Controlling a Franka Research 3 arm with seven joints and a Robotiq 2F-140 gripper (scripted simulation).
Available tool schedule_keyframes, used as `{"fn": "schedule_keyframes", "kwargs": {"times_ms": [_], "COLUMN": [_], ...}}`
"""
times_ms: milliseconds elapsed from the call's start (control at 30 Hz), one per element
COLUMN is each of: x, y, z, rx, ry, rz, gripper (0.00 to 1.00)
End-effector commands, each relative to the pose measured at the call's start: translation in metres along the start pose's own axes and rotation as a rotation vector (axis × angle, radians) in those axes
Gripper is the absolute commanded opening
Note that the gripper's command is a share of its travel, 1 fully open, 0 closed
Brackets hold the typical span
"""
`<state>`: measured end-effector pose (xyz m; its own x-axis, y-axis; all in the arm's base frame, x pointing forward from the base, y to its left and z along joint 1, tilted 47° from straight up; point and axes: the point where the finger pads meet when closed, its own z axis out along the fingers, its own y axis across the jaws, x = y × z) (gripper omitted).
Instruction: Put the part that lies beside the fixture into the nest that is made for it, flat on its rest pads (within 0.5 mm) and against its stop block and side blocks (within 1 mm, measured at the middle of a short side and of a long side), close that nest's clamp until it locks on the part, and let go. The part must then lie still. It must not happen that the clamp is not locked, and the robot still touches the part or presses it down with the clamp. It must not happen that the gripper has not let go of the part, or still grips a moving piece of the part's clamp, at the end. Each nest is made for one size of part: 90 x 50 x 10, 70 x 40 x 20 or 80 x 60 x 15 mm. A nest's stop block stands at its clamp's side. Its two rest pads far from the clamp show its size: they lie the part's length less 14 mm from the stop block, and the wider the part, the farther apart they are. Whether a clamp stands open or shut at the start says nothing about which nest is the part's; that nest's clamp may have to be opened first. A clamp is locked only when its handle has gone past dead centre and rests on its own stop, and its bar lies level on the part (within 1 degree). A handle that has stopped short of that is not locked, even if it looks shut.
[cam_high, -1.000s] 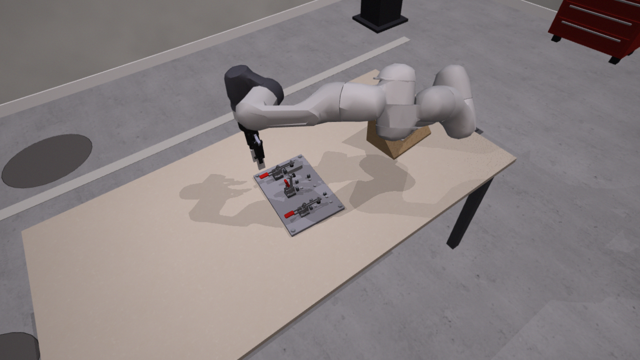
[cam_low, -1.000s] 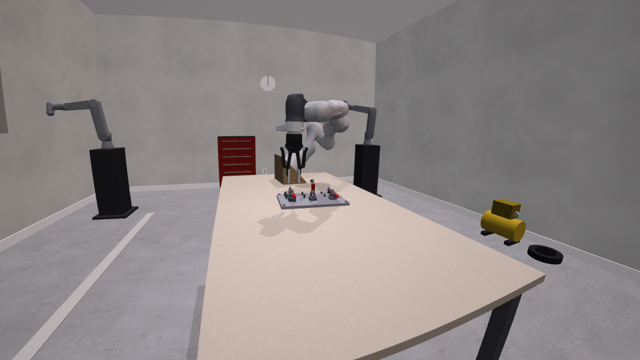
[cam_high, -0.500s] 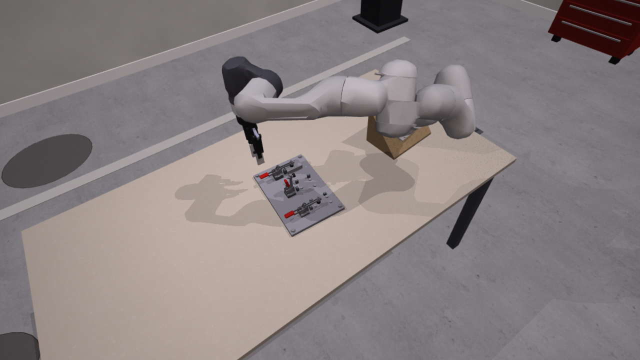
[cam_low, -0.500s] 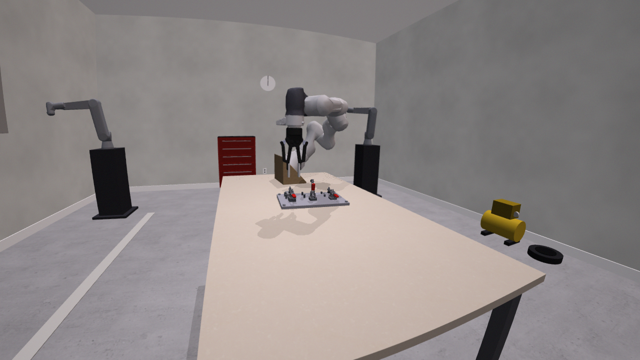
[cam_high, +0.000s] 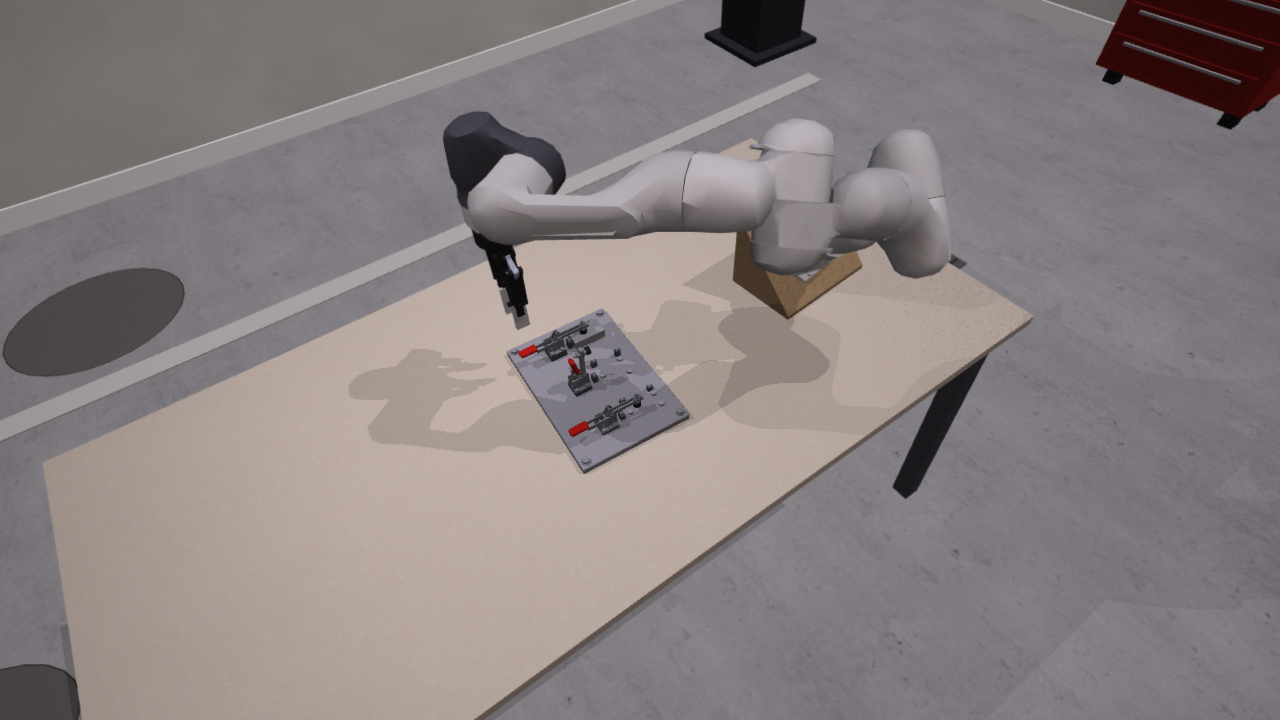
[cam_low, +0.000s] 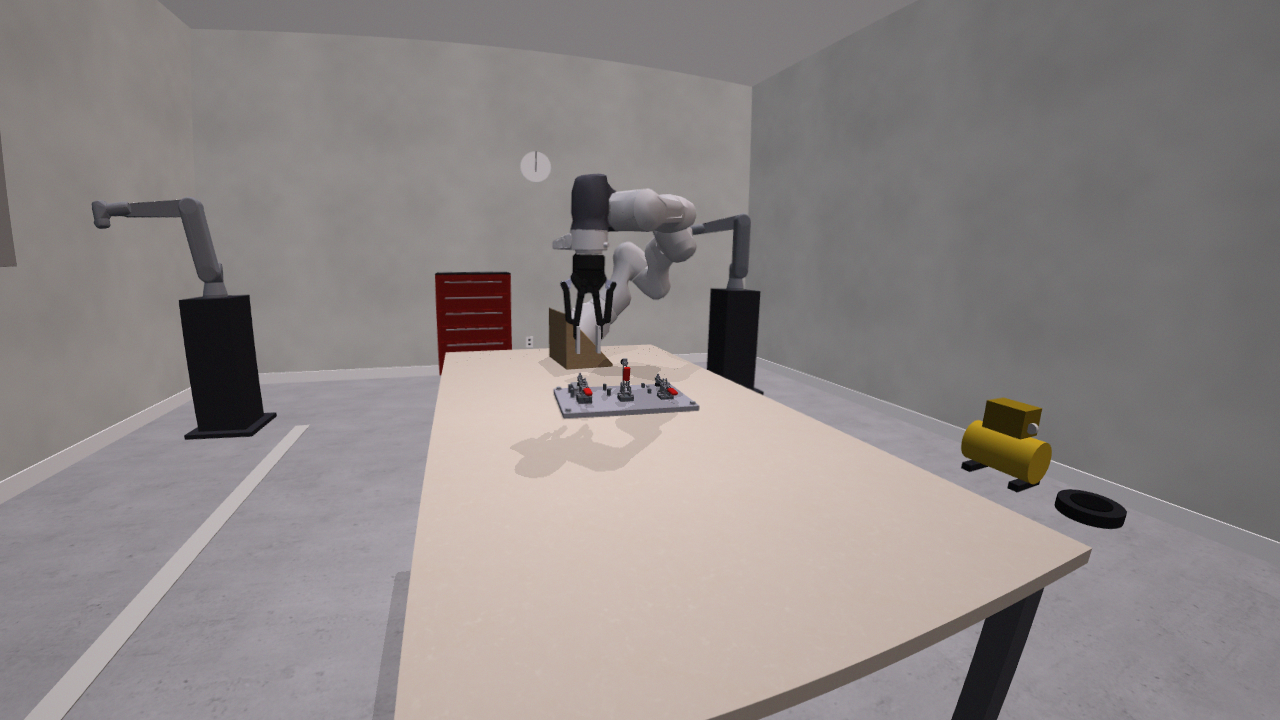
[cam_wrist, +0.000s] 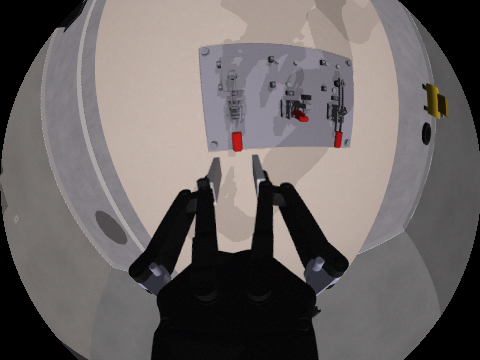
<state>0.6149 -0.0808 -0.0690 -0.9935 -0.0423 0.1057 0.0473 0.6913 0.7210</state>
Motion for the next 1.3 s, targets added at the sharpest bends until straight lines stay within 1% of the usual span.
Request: {"fn": "schedule_keyframes", "kwargs": {"times_ms": [0, 1100, 1133, 1267], "x": [0.0003, 0.0003, 0.0003, 0.0003], "y": [0.0002, 0.0002, 0.0002, 0.0002], "z": [-0.0022, -0.0022, -0.0022, -0.0022], "rx": [0.0, 0.0, 0.0, 0.0], "ry": [0.001, 0.001, 0.001, 0.001], "rz": [0.004, 0.004, 0.004, 0.004], "gripper": [0.28, 0.28, 1.0, 1.0]}}
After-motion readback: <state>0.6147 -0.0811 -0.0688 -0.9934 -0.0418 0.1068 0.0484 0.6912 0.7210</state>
